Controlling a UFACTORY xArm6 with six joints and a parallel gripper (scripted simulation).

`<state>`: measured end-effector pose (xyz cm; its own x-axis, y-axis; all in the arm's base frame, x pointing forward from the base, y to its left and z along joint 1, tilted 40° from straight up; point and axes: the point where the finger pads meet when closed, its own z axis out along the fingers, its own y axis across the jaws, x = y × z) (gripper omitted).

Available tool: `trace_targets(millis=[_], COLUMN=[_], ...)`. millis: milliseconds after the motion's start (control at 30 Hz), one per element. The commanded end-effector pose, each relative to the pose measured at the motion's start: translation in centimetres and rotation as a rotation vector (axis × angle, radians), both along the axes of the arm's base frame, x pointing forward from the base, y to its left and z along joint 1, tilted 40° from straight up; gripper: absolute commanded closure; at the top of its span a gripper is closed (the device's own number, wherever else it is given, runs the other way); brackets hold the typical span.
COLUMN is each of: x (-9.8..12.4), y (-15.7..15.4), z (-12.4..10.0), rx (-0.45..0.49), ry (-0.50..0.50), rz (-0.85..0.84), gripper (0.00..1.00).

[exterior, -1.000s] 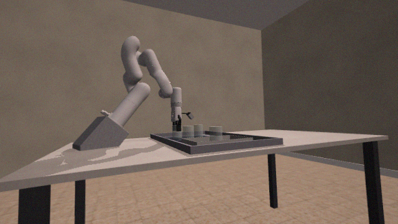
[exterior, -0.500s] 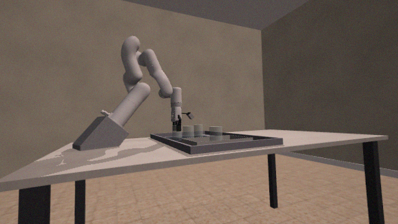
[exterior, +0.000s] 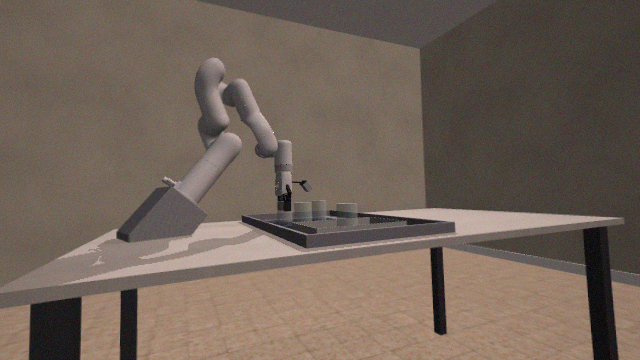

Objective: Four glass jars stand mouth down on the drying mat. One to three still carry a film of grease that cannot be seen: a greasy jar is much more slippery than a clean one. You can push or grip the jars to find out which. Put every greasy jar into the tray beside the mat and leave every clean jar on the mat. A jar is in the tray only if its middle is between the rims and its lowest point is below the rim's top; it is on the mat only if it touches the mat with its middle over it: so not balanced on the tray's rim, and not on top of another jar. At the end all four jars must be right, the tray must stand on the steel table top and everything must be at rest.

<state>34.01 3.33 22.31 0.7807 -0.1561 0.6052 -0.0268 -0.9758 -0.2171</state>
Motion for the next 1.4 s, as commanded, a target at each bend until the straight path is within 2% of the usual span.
trace_targets(millis=[0, 33, 567, 600, 1133, 1167, 1367], x=[0.05, 0.05, 0.05, 0.05, 0.05, 0.05, 0.05], y=[0.0, 0.0, 0.0, 0.0, 0.0, 0.0, 0.0], z=[0.13, 0.13, 0.13, 0.13, 0.13, 0.13, 0.13], rx=[0.0, 0.0, 0.0, 0.0, 0.0, 0.0, 0.0], ry=[-0.003, -0.003, -0.003, -0.003, -0.003, -0.003, -0.003], rz=[0.0, 0.0, 0.0, 0.0, 0.0, 0.0, 0.0], gripper=[0.14, 0.17, 0.17, 0.2, 0.2, 0.23, 0.23])
